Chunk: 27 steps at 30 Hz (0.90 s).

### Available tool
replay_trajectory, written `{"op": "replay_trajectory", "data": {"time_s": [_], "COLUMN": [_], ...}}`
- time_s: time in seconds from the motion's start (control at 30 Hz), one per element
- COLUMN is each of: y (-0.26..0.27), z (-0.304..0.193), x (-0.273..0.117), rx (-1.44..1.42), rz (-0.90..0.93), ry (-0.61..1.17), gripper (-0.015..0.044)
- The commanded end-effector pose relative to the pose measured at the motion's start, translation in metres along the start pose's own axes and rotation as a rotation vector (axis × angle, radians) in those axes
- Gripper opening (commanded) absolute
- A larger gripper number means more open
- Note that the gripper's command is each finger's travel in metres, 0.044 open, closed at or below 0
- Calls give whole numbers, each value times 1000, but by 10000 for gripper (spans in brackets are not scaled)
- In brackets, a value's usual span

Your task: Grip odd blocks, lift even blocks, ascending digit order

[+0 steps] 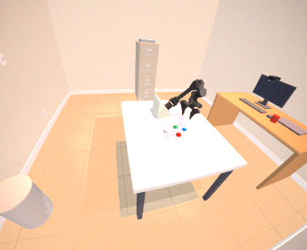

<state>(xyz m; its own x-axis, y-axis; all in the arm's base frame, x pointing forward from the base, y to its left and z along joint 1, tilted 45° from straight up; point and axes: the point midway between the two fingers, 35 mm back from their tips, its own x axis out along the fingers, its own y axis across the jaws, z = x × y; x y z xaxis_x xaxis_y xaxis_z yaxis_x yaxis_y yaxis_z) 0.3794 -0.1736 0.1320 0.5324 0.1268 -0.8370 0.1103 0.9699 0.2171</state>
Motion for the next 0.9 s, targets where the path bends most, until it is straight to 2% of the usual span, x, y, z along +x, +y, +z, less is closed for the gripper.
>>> {"op": "replay_trajectory", "data": {"time_s": [0.0,0.17,0.27,0.87], "y": [-16,-19,-16,-15], "z": [-64,-143,-171,-175], "x": [35,58,61,61], "rx": [26,95,138,147], "rz": [138,395,515,538], "ry": [220,440,499,508], "gripper": [400,400,400,400]}}
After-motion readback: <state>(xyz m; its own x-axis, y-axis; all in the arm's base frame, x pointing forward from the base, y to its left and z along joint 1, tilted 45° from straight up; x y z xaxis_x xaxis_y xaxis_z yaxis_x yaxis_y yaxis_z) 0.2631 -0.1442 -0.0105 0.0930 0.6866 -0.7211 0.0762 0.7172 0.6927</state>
